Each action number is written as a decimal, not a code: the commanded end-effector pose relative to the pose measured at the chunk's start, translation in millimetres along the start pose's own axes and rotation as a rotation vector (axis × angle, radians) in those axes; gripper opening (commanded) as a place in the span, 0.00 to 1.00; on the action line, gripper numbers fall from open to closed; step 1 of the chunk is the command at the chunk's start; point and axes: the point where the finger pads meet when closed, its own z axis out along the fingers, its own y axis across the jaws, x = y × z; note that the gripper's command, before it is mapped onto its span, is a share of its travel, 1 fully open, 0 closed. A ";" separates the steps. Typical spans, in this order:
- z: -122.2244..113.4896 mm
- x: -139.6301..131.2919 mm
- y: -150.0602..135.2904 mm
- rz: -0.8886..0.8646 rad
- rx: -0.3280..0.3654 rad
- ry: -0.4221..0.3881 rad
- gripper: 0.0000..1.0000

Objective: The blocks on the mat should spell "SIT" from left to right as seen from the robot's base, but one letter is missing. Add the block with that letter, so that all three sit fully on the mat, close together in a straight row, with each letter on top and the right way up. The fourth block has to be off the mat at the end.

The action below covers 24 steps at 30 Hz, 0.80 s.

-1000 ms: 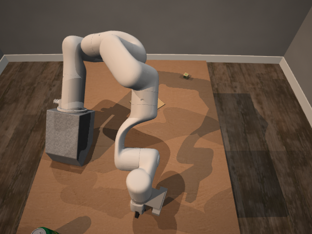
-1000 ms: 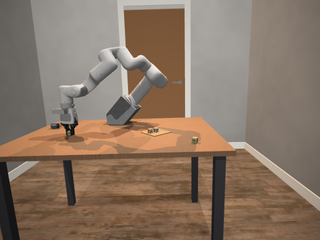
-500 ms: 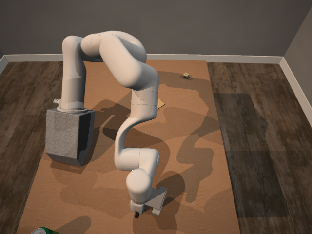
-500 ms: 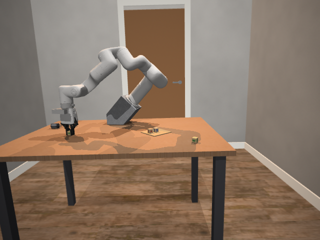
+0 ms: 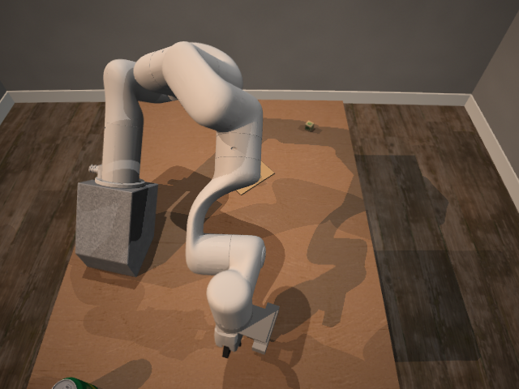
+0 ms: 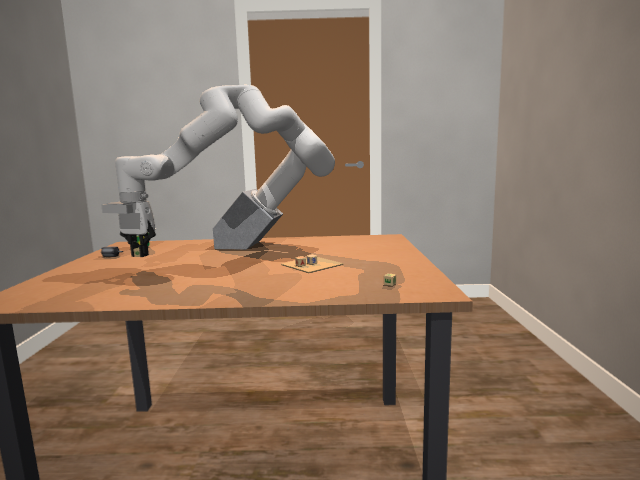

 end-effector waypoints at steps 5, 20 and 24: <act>-46.7 1.4 1.2 -0.001 -0.007 0.005 0.23; -58.2 2.9 -1.5 0.002 -0.007 0.006 0.23; -60.6 7.6 -10.2 0.013 -0.007 0.011 0.23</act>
